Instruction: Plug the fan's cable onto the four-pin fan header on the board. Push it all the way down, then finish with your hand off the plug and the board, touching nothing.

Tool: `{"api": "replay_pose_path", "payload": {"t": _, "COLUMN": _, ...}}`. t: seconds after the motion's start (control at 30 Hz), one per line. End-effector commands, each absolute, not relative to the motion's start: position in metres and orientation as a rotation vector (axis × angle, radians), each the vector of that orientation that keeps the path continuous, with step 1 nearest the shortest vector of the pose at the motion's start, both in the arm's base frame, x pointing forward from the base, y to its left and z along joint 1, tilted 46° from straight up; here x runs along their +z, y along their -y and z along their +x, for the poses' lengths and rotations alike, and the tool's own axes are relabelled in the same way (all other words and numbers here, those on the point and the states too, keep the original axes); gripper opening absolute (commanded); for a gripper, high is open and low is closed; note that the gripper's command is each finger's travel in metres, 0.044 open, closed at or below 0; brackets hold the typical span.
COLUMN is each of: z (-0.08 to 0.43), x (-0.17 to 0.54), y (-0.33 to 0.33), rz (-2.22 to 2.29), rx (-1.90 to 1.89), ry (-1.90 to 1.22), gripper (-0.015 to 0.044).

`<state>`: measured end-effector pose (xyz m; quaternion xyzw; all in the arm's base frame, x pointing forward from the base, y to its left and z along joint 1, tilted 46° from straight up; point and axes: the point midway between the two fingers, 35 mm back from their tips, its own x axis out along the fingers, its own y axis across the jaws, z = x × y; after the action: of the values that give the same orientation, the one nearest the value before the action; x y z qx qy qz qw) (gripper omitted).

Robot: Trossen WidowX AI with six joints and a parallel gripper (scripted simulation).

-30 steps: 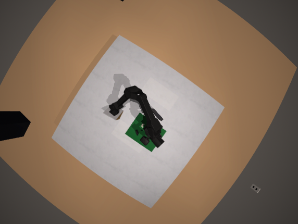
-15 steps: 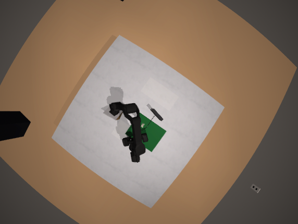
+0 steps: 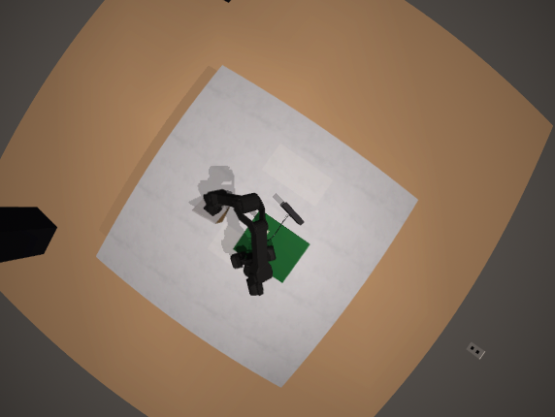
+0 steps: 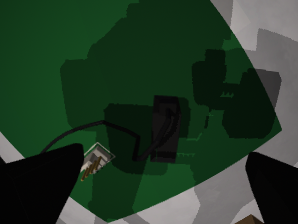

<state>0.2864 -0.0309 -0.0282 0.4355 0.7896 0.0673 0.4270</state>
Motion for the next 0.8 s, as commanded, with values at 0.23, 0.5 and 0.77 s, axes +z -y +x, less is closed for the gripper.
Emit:
{"api": "replay_pose_path", "payload": {"t": 0.23, "z": 0.284, "x": -0.041, "y": 0.019, "rz": 1.102, "rx": 0.165, "ry": -1.969, "gripper": 0.0440}}
{"api": "replay_pose_path", "payload": {"t": 0.5, "z": 0.282, "x": -0.050, "y": 0.009, "rz": 1.103, "rx": 0.166, "ry": -1.969, "gripper": 0.0440}}
{"api": "replay_pose_path", "payload": {"t": 0.77, "z": 0.280, "x": -0.058, "y": 0.001, "rz": 1.103, "rx": 0.167, "ry": -1.969, "gripper": 0.0440}}
